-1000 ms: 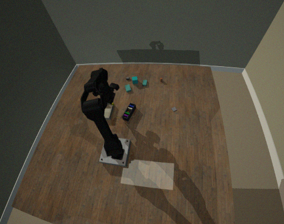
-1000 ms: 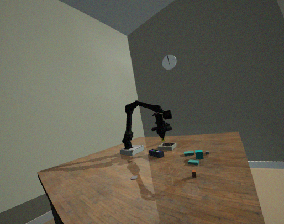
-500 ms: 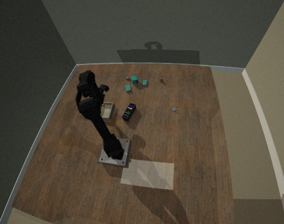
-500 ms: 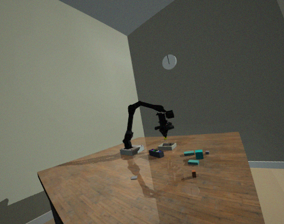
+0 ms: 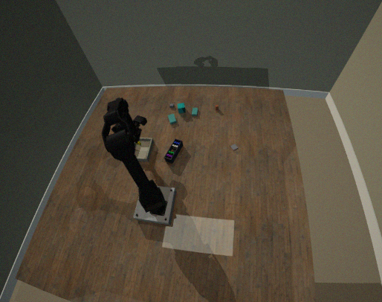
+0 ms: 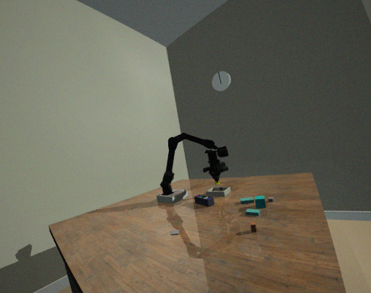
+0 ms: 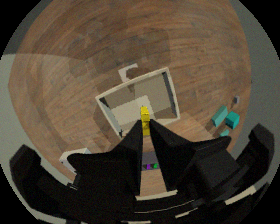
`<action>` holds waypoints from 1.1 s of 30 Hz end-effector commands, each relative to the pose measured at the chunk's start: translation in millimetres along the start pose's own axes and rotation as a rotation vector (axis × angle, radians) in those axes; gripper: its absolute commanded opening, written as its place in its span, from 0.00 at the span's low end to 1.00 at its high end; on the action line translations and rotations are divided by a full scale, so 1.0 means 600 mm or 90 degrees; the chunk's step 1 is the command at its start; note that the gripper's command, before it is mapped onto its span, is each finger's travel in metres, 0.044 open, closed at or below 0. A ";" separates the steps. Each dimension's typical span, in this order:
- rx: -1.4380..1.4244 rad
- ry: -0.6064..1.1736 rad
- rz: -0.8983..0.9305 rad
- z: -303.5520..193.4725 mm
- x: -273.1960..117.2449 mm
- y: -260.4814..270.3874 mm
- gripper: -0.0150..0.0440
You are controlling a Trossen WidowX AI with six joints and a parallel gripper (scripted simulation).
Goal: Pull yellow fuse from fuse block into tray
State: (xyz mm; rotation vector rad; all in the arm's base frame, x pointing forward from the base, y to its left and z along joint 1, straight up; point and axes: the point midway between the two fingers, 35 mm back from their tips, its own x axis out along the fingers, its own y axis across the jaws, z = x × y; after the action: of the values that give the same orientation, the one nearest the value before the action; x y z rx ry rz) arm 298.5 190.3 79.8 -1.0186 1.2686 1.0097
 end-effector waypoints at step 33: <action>0.002 0.007 0.004 -0.003 -0.020 0.002 0.81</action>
State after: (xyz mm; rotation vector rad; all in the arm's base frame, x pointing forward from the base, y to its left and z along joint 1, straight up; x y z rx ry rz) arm 295.0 188.2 65.5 -1.0208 1.2974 1.0164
